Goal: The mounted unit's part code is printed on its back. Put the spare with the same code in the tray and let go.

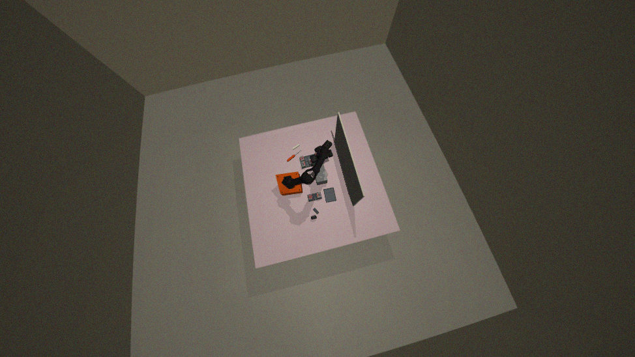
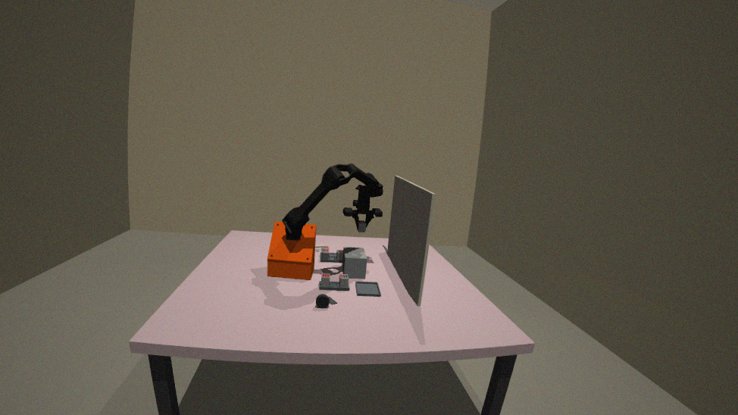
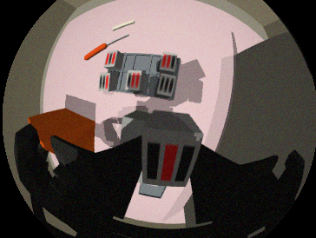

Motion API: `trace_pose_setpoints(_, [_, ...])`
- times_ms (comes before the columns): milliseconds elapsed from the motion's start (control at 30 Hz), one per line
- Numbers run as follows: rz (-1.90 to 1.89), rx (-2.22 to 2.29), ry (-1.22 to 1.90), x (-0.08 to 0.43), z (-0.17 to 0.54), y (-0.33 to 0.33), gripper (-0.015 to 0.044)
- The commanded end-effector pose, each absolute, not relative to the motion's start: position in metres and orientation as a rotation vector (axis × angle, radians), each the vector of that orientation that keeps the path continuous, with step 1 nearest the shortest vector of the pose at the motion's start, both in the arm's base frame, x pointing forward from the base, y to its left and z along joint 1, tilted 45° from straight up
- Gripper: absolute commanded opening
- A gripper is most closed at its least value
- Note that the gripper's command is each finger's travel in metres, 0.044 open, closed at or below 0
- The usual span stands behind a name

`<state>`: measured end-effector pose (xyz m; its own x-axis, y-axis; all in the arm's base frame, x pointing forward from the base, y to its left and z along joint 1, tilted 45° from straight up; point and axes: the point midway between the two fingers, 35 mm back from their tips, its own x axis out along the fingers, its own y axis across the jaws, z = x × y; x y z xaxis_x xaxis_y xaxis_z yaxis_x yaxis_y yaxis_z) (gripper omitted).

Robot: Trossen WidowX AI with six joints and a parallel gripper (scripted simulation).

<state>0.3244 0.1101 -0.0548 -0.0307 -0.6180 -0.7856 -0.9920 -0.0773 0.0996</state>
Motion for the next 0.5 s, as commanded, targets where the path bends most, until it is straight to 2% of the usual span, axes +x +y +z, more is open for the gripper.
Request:
trace_pose_setpoints(0, [0.956, -1.751, 1.686, 0.338, -0.032, 0.085, 0.0000])
trace_pose_setpoints(467, [0.917, -1.775, 1.695, 0.363, 0.045, -0.007, 0.0000])
